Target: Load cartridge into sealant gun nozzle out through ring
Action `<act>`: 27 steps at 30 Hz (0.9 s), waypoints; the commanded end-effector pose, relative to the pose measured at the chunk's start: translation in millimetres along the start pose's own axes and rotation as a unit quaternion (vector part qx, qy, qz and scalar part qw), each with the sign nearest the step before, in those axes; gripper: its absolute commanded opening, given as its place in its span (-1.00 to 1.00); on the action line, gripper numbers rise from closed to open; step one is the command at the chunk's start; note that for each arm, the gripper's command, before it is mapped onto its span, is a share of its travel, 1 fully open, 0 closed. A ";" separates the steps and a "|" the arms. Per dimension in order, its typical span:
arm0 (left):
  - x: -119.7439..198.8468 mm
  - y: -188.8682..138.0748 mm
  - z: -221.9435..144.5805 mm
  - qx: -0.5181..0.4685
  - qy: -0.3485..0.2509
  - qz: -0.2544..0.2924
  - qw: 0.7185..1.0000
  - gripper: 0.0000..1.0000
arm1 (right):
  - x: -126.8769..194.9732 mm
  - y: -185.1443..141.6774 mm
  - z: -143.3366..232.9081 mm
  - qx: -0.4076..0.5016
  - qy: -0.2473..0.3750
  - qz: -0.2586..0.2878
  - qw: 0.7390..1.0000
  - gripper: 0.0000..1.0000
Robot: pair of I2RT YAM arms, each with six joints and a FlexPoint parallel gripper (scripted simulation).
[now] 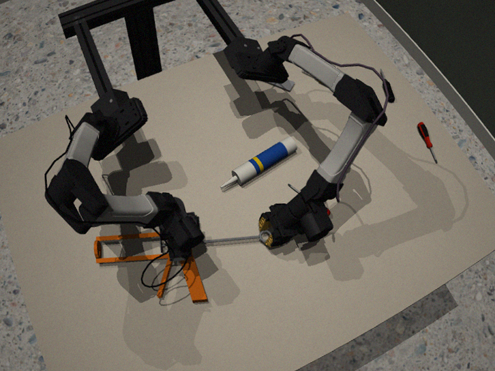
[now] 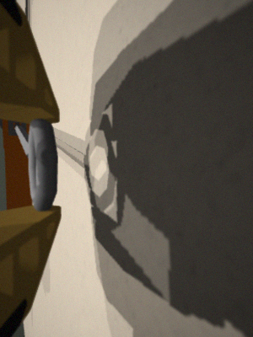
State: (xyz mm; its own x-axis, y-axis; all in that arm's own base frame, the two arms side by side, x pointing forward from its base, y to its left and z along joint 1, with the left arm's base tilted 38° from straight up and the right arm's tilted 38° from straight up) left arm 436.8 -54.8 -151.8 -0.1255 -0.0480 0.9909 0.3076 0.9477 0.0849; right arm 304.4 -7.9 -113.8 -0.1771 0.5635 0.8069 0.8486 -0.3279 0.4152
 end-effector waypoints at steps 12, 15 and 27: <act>39.6 46.9 -20.8 -0.001 -0.025 -0.033 0.999 -1.00 | 8.6 15.3 -5.1 -0.016 -0.023 -0.036 0.999 -0.94; 43.1 52.5 -20.8 -0.001 -0.026 -0.034 0.999 -1.00 | 8.2 16.0 -5.5 -0.018 -0.023 -0.037 0.999 -0.94; 46.1 58.5 -21.3 0.004 -0.030 -0.036 0.999 -1.00 | 5.3 18.6 -8.8 -0.027 -0.025 -0.036 0.999 -0.94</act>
Point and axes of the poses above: on each arm, the point where the finger pads meet when closed, its own x axis back along the fingers, its own z axis across the jaws, y = z × x, the point moved 5 cm from there along x, back along the fingers, and after that the axes turned 10 degrees about -x, right-handed, at the moved point
